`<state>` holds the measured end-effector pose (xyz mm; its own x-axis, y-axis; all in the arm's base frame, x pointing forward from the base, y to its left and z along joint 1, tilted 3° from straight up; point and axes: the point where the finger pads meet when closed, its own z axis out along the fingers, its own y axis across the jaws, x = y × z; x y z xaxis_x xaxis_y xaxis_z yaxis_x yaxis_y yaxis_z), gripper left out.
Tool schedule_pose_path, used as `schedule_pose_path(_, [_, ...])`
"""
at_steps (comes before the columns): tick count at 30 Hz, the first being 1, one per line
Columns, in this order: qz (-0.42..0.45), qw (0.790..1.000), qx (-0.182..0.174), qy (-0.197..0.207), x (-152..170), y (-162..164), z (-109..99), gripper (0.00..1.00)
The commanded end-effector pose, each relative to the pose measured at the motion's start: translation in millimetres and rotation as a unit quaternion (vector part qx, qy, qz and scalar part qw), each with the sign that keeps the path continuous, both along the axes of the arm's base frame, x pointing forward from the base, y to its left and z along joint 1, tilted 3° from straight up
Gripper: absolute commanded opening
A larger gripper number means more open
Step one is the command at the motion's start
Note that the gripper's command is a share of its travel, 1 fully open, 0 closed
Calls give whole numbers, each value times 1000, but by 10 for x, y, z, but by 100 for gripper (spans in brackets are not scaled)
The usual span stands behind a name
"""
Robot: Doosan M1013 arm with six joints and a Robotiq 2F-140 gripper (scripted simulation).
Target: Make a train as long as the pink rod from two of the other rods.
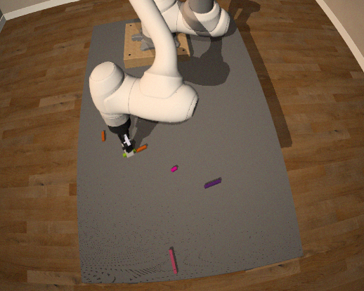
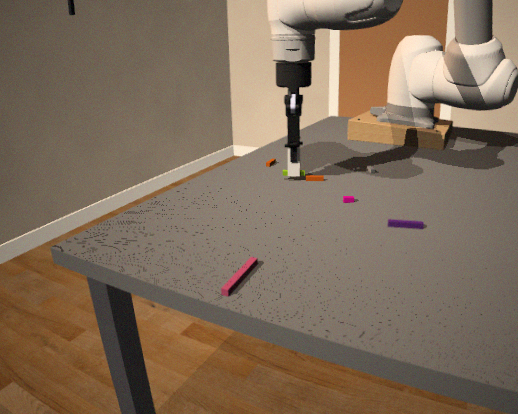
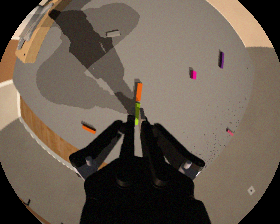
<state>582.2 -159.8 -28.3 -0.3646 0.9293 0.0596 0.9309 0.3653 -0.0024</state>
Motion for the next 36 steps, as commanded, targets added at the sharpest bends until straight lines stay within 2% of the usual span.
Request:
schedule_pose_path(1, [0,1000,0,0,0,0,1,12])
schedule_pose_path(36, [0,1000,0,0,-3,7,-118,12])
